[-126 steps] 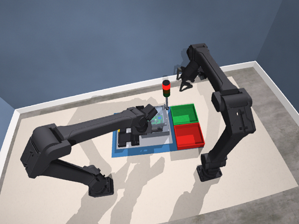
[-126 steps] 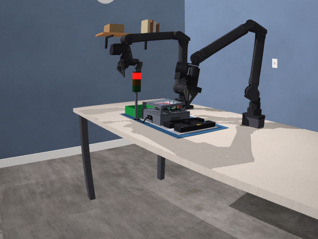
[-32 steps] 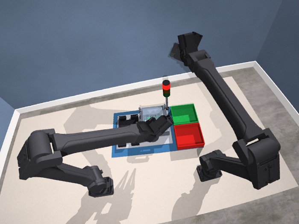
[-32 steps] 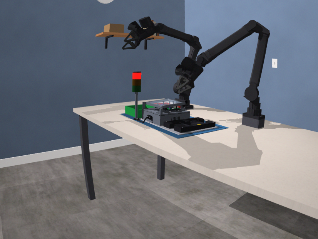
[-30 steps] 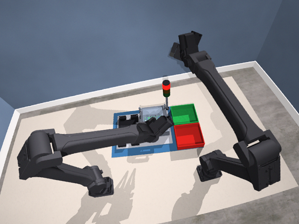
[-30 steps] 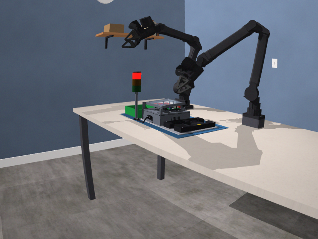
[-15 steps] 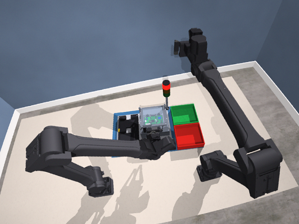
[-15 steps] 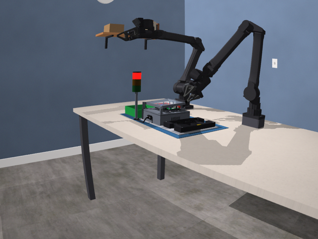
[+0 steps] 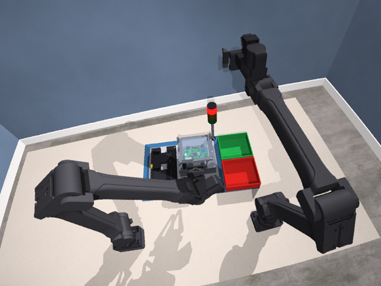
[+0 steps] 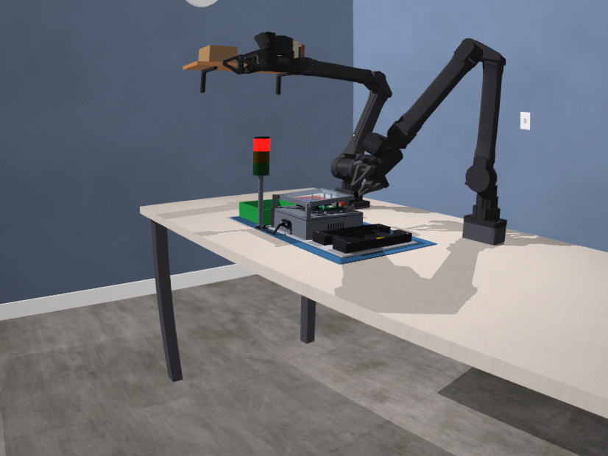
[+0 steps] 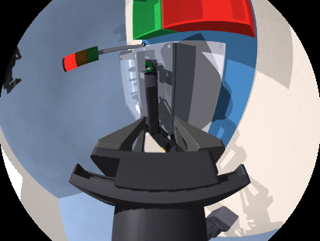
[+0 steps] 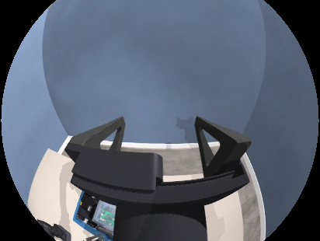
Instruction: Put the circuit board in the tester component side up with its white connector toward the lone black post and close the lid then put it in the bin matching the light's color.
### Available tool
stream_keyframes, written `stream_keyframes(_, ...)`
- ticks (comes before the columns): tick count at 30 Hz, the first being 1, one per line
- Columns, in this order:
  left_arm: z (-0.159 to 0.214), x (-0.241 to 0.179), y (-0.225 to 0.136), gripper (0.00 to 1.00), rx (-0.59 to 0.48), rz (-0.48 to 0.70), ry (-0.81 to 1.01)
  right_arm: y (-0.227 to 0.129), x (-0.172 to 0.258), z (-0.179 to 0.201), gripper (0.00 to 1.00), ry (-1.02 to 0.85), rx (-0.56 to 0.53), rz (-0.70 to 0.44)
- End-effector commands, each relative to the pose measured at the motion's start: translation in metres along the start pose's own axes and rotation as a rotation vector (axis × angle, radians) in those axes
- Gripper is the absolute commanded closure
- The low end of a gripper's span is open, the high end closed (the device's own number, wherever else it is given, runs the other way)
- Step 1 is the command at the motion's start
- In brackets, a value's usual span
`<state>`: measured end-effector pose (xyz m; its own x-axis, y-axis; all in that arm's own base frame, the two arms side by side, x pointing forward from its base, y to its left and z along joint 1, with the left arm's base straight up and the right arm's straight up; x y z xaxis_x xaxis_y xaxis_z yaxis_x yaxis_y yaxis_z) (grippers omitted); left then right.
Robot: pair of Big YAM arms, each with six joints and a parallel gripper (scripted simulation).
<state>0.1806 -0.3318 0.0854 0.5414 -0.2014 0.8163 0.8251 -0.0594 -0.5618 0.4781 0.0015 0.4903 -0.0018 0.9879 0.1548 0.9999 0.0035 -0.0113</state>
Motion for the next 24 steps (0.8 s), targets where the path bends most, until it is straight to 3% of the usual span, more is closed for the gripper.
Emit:
stream_keyframes(1,-0.014,0.031,-0.004,0.62,-0.032,-0.033,-0.055,0.005,-0.007,-0.002,0.0,-0.016,-0.009,0.013)
stream_keyframes(24,-0.013,0.023,0.035,0.62,-0.008,-0.012,-0.013,0.0,-0.001,-0.008,0.0,-0.016,-0.022,0.0)
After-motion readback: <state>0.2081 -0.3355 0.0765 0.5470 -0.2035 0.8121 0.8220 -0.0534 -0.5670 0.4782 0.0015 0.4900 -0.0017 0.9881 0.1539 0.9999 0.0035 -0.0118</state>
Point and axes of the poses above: on each arm, the point where the finger pads meet when closed, its own y axis out along the fingers, its own x axis across the jaws, z = x × y, the point moved 4 cm from there along -y, back along the fingers, and after that the axes turned 8 degrees about y, right-handed, at the moved point
